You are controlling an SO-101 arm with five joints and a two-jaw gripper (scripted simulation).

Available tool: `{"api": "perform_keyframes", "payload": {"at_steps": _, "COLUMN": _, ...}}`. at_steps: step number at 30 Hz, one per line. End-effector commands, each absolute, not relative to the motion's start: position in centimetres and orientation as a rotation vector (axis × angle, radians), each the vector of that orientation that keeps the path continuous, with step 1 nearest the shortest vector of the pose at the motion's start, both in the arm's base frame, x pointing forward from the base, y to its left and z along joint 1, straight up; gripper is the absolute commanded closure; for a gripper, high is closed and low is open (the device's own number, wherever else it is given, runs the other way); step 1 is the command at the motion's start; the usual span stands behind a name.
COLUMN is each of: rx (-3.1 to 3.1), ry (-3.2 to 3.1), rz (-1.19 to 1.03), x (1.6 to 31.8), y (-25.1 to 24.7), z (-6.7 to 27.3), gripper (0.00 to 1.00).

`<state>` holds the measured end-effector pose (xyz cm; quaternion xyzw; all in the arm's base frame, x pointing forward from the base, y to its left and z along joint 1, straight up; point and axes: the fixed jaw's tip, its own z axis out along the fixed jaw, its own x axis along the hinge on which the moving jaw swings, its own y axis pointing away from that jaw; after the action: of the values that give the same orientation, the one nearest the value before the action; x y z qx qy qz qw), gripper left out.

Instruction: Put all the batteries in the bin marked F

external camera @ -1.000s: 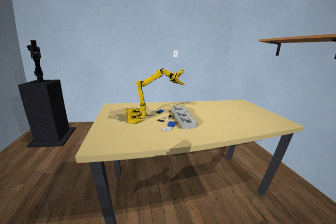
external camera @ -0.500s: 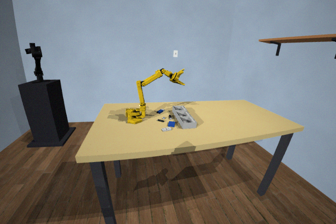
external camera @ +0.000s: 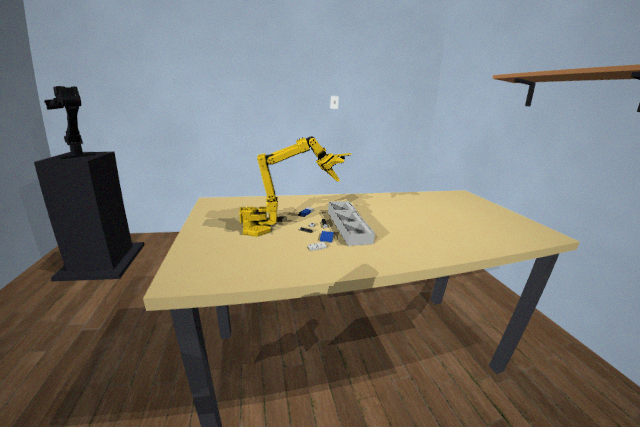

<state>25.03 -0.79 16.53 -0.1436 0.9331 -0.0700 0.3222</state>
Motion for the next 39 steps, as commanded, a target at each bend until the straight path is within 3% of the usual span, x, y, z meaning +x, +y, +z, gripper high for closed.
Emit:
{"api": "perform_keyframes", "payload": {"at_steps": 1, "rx": -0.308, "ry": 2.480, "rz": -0.148, "x": 23.4, "y": -0.5, "z": 16.5, "gripper": 0.00}}
{"api": "perform_keyframes", "payload": {"at_steps": 7, "rx": -0.112, "ry": 2.786, "rz": -0.045, "x": 18.6, "y": -0.2, "z": 13.0, "gripper": 0.00}}
{"api": "perform_keyframes", "payload": {"at_steps": 12, "rx": -0.013, "ry": 2.913, "rz": -0.018, "x": 16.4, "y": 0.0, "z": 11.7, "gripper": 0.00}}
{"api": "perform_keyframes", "payload": {"at_steps": 39, "rx": -0.002, "ry": 2.895, "rz": -0.013, "x": 16.2, "y": 0.2, "z": 12.1, "gripper": 0.00}}
